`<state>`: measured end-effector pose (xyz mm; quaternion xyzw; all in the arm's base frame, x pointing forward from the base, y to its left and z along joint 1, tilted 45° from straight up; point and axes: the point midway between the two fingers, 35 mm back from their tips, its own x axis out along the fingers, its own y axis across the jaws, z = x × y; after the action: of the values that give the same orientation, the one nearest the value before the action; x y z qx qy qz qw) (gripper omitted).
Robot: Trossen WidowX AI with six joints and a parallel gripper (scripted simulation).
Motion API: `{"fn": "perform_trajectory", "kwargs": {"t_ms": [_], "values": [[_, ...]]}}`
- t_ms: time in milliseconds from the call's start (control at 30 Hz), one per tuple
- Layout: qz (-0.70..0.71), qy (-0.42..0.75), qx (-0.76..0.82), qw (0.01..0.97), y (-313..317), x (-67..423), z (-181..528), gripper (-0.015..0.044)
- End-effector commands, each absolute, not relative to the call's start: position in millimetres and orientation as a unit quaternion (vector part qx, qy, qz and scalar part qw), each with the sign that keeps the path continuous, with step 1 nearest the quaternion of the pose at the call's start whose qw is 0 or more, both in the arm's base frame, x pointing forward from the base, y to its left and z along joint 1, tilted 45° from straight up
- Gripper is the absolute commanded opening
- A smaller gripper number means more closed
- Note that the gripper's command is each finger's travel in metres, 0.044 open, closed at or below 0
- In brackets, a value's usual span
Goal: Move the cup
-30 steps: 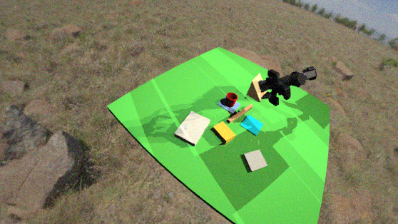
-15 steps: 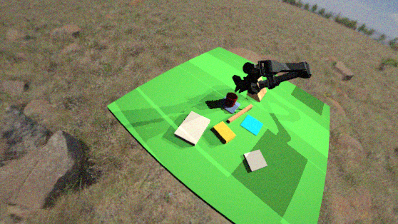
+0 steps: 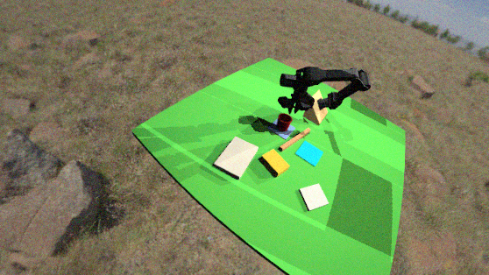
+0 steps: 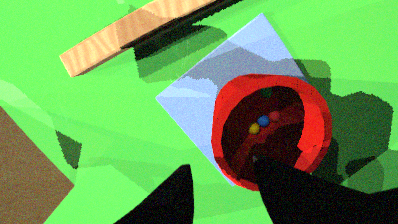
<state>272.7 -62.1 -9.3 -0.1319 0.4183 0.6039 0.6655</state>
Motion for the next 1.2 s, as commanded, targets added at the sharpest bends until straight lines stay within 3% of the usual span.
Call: {"fn": "perform_trajectory", "kwargs": {"t_ms": [0, 1167], "values": [[0.605, 0.415, -0.133, 0.666, -59.6, 273.5, -12.4, 0.0148], [0.606, 0.414, -0.132, 0.666, -19.6, 269.3, -53.2, 0.0148]]}}
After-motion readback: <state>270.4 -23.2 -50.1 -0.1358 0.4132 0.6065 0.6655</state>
